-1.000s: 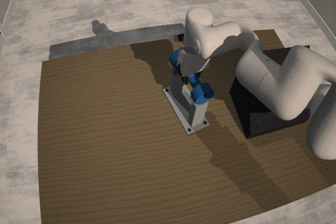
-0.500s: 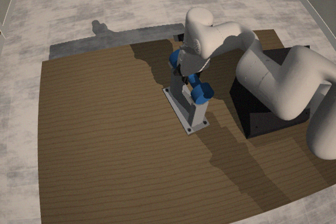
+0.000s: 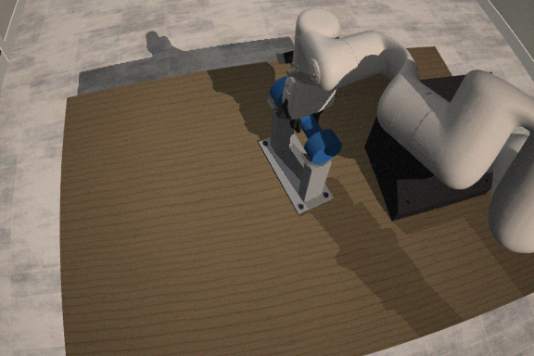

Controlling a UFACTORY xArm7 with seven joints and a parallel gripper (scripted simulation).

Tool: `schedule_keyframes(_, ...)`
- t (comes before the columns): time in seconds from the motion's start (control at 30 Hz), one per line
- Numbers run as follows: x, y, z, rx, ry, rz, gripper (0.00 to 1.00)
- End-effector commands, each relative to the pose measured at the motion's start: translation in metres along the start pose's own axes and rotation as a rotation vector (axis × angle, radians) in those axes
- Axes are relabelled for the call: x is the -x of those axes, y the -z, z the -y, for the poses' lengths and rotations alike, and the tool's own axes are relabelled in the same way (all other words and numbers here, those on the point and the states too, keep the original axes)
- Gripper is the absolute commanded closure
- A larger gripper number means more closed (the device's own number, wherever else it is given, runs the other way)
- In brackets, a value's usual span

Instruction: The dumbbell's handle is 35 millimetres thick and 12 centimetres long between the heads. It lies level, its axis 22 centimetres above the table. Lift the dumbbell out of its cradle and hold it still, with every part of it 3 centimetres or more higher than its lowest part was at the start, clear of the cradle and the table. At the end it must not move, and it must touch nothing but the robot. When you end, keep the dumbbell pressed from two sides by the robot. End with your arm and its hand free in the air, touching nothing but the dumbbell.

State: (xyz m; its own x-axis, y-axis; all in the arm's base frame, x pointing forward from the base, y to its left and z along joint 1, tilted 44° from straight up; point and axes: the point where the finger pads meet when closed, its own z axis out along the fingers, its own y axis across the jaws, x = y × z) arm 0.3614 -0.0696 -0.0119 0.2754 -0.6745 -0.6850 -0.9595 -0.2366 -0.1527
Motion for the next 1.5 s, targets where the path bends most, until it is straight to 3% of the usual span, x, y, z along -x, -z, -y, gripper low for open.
schedule_keyframes(0.0, -0.002, 0.011, 0.002, -0.006, 0.001, -0.007, 1.00)
schedule_keyframes(0.73, -0.001, 0.062, 0.000, -0.004, -0.001, -0.009, 1.00)
schedule_keyframes(1.47, 0.000, 0.097, -0.001, -0.004, 0.000, -0.009, 1.00)
